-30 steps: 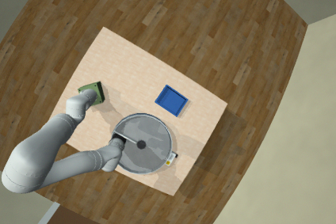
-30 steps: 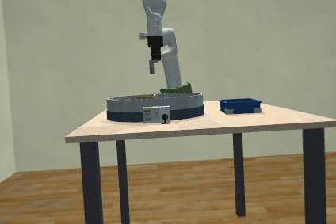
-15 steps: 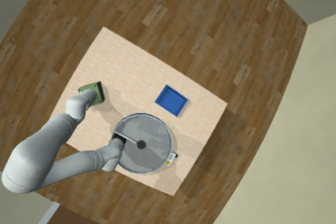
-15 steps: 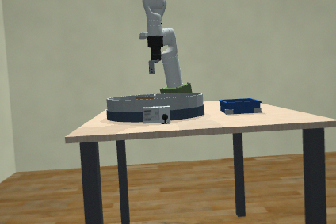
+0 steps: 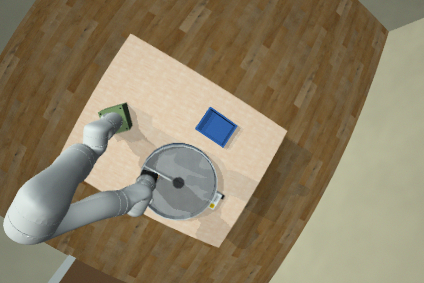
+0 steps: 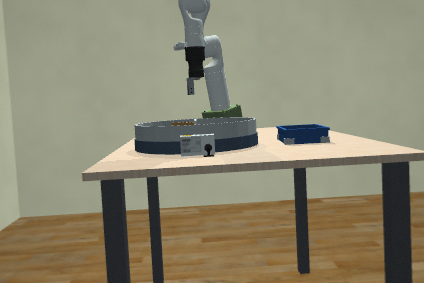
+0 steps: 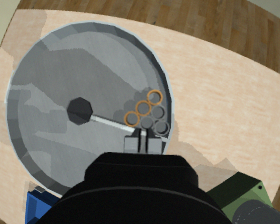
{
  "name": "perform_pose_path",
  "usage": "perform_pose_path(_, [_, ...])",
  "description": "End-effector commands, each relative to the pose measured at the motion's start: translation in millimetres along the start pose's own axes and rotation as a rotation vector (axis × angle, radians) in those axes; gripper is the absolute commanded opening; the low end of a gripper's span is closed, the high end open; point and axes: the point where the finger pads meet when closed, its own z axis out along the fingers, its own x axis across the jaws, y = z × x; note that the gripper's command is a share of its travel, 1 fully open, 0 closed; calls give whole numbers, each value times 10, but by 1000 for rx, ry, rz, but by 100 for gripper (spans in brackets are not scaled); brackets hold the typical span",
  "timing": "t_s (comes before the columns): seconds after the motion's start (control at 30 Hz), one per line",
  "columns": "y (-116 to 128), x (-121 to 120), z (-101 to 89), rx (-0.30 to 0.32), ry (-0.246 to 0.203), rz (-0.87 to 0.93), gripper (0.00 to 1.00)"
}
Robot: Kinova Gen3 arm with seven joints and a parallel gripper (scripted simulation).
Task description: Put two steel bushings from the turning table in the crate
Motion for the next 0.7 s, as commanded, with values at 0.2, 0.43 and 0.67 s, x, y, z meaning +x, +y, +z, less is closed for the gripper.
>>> perform_pose_path(0.2, [-40, -15, 48, 0, -1, -251, 27])
perform_pose_path(0.43, [-40, -15, 48, 0, -1, -251, 27])
perform_pose_path(0.67, [-71, -26, 87, 0, -1, -452, 27])
